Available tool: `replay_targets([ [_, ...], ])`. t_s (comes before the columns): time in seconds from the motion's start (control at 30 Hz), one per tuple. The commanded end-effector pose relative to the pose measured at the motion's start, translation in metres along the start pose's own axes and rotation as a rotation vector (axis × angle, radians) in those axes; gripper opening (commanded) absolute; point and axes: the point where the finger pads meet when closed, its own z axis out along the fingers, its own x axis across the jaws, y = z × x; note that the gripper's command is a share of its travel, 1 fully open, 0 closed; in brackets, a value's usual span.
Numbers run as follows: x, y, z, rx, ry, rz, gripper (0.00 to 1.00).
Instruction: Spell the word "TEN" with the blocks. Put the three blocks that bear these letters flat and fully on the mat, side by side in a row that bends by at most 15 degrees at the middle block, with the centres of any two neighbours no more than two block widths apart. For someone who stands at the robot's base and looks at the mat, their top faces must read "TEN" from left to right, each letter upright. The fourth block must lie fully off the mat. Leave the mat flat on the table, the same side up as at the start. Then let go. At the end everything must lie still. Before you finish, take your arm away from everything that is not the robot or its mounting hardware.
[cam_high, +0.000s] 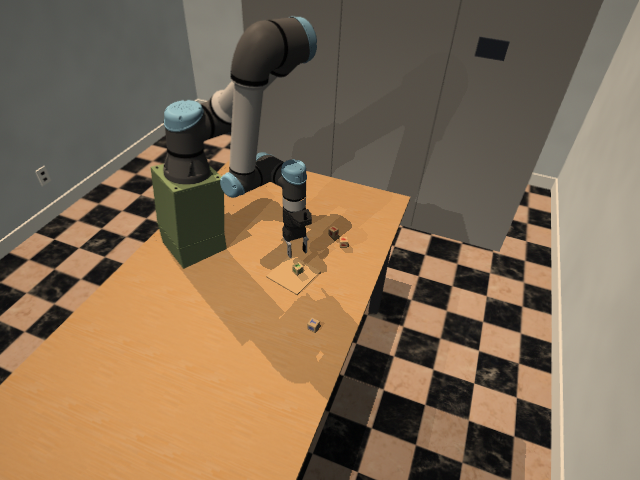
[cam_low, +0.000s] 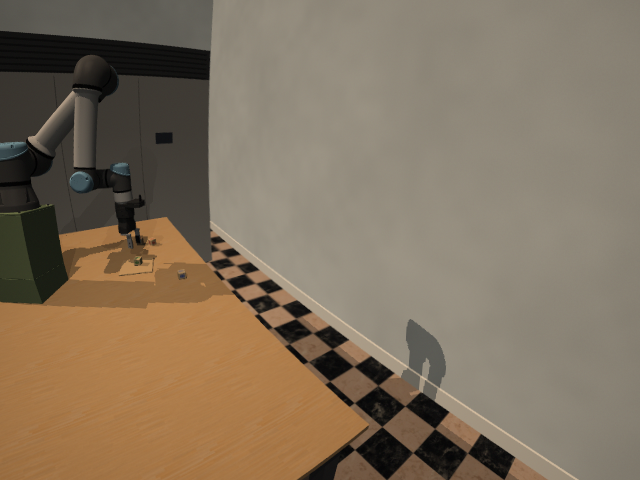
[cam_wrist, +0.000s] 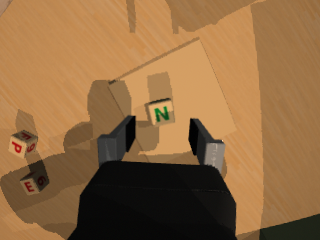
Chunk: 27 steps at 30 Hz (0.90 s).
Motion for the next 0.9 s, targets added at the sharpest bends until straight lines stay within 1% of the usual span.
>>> replay_targets([
  [0.0,-0.0002,-0.0004,-0.0004,0.001,-0.001,0.000,1.00],
  [0.57,-0.0002,-0.0004,0.0003,0.001,-0.001,0.000,1.00],
  [0.87,-0.0003,-0.0004,0.0057,0.001,0.000,0.000,1.00],
])
